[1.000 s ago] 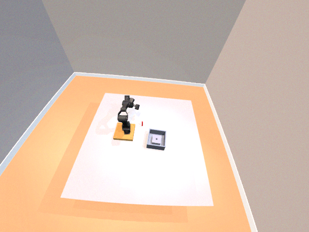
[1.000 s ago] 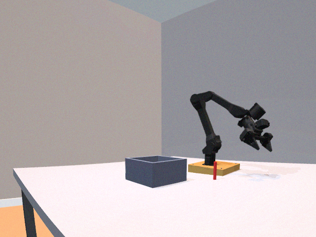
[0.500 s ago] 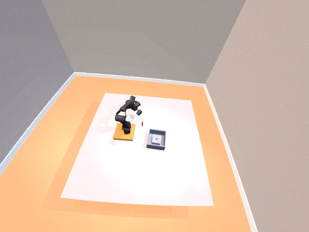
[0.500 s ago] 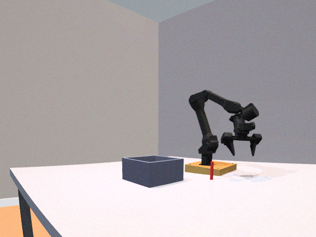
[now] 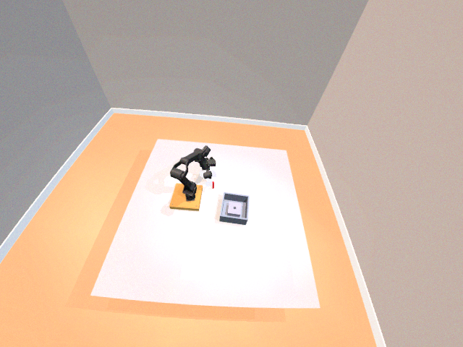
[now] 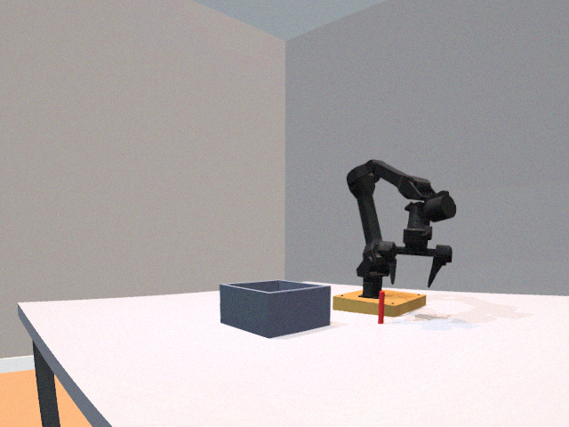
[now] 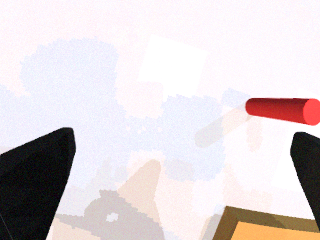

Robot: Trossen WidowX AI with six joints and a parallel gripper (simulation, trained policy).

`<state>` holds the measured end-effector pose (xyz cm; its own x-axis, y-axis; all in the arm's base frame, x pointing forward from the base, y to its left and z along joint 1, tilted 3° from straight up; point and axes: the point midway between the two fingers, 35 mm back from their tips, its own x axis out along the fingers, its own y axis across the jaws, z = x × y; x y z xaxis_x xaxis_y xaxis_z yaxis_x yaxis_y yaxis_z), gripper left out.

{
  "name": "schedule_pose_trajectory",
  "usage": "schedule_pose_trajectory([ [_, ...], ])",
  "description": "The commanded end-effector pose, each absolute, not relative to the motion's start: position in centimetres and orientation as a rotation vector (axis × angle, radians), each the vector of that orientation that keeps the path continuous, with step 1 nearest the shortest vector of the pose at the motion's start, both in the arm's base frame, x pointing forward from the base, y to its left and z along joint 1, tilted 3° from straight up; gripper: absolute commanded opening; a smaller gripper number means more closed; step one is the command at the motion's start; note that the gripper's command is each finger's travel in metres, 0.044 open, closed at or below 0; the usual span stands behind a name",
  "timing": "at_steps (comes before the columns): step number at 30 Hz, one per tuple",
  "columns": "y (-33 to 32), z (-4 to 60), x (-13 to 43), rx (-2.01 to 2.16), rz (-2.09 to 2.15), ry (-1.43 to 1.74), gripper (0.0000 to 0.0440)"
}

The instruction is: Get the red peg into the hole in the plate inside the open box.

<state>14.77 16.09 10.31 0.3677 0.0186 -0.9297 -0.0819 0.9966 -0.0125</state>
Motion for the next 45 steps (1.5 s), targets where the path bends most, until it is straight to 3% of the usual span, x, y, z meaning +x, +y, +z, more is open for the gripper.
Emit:
schedule_pose_trajectory([
  [1,15.4,10.2,14.9,-0.015,-0.008,1.229,0.0437],
  [19,11.1,7.9,16.0,0.310,-0.488,1.374,0.0409],
  [37,10.0,5.8,17.0,0.384,-0.607,1.394,0.0396],
  [45,10.0,5.3,17.4,0.386,-0.614,1.391,0.0357],
])
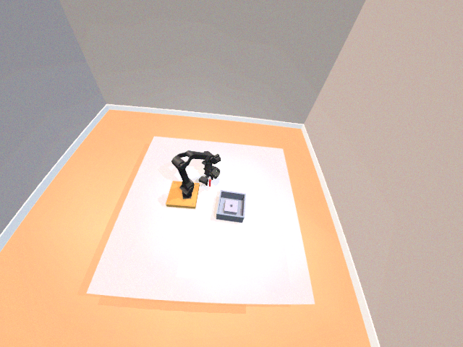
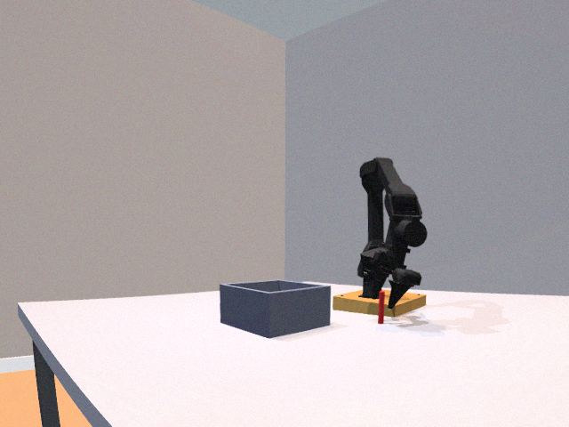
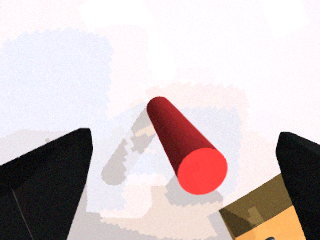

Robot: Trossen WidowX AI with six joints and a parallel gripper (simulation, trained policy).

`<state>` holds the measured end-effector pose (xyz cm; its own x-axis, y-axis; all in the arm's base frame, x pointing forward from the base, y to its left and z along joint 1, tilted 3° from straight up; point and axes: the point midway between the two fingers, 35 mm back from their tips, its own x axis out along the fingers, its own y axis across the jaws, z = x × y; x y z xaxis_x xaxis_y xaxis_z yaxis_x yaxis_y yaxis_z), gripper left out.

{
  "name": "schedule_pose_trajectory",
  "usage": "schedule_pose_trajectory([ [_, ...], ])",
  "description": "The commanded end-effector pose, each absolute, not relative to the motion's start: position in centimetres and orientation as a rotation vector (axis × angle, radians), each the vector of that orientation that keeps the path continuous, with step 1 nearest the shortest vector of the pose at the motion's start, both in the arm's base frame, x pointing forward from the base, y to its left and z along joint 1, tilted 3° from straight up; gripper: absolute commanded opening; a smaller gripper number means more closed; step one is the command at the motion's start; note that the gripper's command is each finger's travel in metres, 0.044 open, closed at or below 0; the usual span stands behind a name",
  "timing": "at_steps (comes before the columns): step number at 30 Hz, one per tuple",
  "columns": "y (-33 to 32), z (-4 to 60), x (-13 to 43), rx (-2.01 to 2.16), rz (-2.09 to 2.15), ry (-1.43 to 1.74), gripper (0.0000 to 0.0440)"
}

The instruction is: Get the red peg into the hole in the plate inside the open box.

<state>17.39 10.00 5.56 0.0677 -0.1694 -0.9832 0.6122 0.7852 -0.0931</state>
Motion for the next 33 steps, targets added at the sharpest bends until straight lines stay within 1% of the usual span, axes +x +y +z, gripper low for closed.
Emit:
schedule_pose_trajectory([
  [1,10.0,5.2,17.5,0.387,-0.615,1.391,0.0347],
  [4,10.0,5.0,17.6,0.387,-0.619,1.391,0.0303],
  [11,9.9,4.5,17.8,0.373,-0.635,1.396,0.0170],
  [13,9.9,4.5,17.9,0.364,-0.636,1.396,0.0144],
  [23,10.2,5.9,18.2,0.319,-0.606,1.379,0.0106],
  [33,10.9,8.3,18.5,0.286,-0.557,1.356,0.0083],
])
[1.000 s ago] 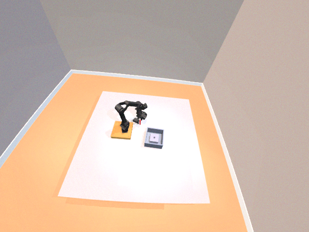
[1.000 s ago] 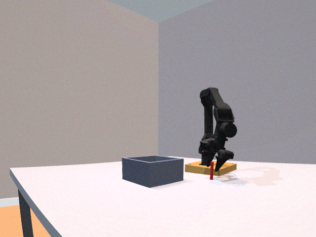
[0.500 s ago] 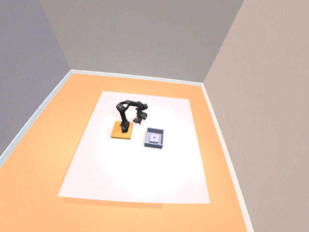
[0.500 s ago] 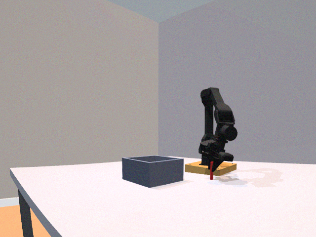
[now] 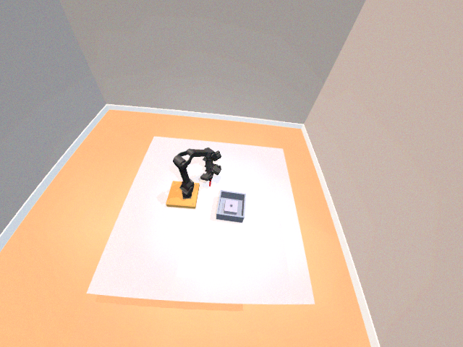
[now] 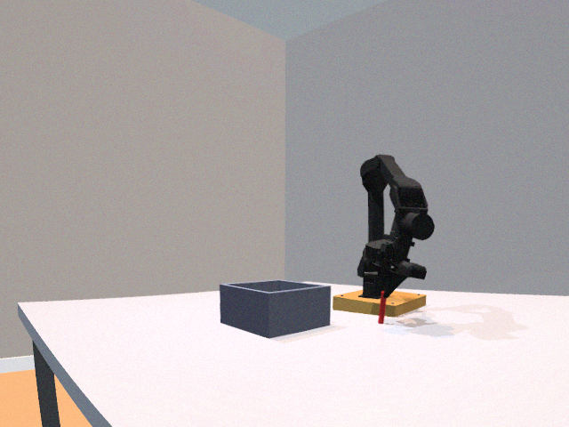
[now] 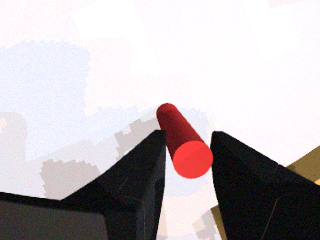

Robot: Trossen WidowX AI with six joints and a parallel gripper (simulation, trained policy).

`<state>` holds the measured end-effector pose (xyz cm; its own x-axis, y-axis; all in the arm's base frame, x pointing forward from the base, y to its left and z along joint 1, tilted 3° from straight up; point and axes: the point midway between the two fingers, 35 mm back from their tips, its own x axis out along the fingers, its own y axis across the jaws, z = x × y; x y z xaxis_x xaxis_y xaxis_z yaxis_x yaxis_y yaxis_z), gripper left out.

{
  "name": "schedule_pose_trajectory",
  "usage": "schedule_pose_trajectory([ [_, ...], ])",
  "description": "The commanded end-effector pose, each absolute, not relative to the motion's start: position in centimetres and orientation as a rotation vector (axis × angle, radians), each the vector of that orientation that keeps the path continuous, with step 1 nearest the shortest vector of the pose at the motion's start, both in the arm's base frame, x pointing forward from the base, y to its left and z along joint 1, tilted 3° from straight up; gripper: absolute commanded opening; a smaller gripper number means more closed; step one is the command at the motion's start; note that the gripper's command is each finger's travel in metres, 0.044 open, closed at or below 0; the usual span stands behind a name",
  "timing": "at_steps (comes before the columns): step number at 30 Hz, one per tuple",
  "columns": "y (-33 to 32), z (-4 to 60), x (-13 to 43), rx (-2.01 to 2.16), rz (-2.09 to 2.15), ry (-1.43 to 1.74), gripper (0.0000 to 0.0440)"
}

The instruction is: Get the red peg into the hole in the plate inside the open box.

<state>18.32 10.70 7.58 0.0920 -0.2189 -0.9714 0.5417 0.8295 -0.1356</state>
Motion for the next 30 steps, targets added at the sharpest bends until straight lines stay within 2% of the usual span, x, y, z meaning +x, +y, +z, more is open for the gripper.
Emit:
schedule_pose_trajectory([
  [1,11.0,8.5,18.6,0.283,-0.551,1.354,0.0082],
  [9,11.5,10.8,18.7,0.260,-0.497,1.337,0.0079],
  [14,11.6,12.0,18.7,0.245,-0.465,1.327,0.0093],
  [20,11.6,13.1,18.7,0.225,-0.435,1.322,0.0130],
  [30,10.8,12.8,17.9,0.191,-0.443,1.367,0.0217],
])
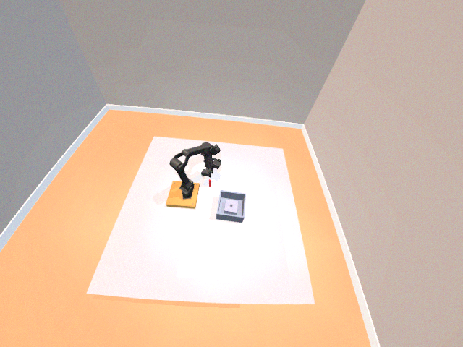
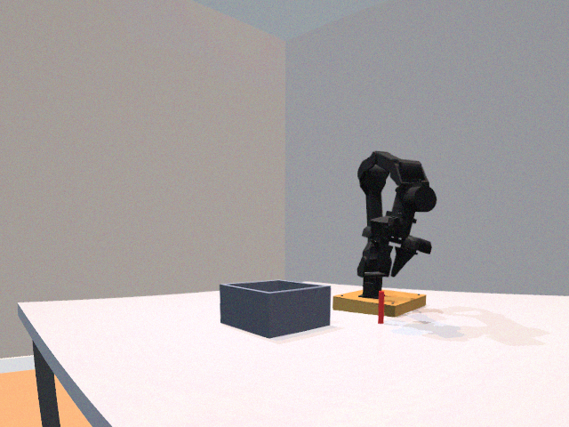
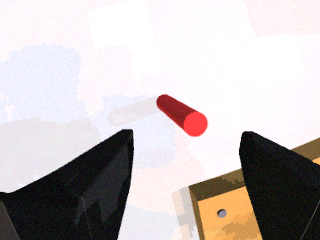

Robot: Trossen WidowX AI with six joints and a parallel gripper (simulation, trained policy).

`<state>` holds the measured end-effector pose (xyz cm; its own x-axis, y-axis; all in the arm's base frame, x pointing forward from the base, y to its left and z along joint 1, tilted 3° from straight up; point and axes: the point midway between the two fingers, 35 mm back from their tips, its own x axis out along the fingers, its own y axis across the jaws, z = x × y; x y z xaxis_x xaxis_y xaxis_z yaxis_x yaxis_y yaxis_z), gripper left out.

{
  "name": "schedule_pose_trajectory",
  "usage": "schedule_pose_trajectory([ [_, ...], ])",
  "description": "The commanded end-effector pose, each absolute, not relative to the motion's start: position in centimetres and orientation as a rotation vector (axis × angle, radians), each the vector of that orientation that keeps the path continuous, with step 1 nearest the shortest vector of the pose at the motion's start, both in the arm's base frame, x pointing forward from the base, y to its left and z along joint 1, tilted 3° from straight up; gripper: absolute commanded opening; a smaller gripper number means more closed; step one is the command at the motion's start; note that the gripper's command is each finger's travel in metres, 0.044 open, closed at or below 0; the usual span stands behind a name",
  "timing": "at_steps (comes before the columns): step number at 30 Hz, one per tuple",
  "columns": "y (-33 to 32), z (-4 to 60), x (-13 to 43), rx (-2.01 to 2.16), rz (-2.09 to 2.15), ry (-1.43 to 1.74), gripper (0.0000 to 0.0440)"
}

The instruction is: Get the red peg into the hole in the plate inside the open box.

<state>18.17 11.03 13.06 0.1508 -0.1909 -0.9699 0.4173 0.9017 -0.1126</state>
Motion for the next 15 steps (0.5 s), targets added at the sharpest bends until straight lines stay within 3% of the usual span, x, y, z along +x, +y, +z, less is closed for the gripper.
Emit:
schedule_pose_trajectory([
  [1,10.7,12.7,17.8,0.189,-0.448,1.374,0.0225],
  [15,9.5,8.4,16.6,0.206,-0.569,1.434,0.0277],
])
